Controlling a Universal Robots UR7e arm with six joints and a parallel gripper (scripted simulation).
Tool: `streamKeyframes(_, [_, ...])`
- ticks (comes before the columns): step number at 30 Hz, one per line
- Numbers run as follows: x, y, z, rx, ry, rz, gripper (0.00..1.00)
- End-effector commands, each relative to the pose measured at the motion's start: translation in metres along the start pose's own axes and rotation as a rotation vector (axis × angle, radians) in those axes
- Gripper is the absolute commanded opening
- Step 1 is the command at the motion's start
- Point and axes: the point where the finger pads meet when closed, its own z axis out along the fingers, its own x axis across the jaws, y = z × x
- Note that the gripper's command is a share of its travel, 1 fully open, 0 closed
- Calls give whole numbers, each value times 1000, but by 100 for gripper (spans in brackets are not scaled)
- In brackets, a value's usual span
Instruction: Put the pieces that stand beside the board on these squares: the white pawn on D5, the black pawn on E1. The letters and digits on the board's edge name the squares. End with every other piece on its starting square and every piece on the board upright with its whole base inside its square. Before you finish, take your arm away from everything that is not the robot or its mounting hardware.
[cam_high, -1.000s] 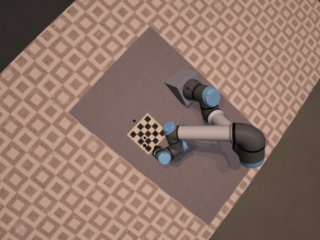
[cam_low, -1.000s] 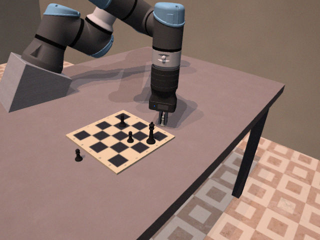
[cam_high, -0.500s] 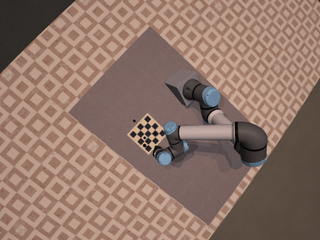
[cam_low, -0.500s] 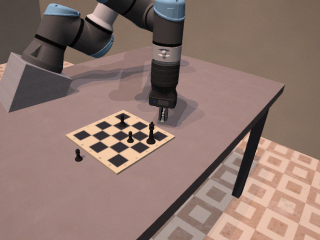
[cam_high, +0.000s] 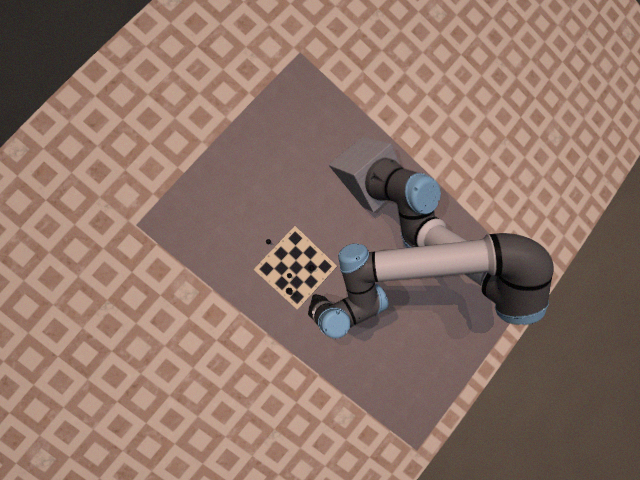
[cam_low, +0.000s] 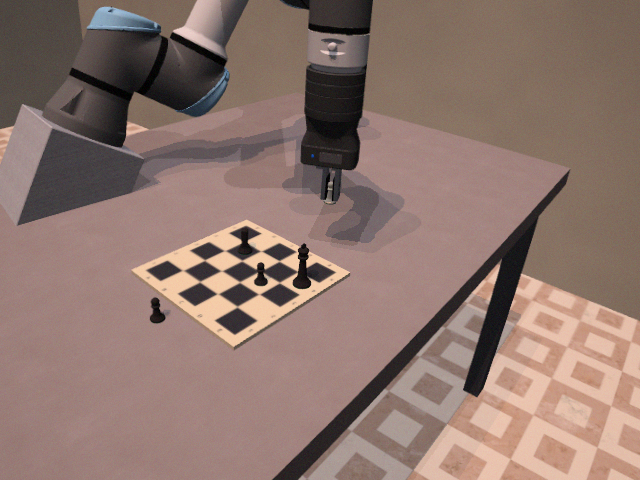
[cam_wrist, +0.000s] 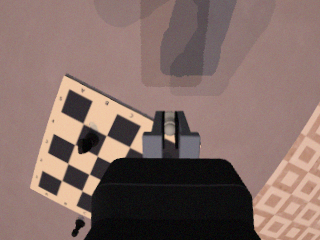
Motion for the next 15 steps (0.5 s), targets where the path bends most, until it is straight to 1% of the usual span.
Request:
streamKeyframes(1, [-1,0,-17,2,-2,-1,0])
streamKeyframes(15, [-2,2,-18,2,-2,-13,0])
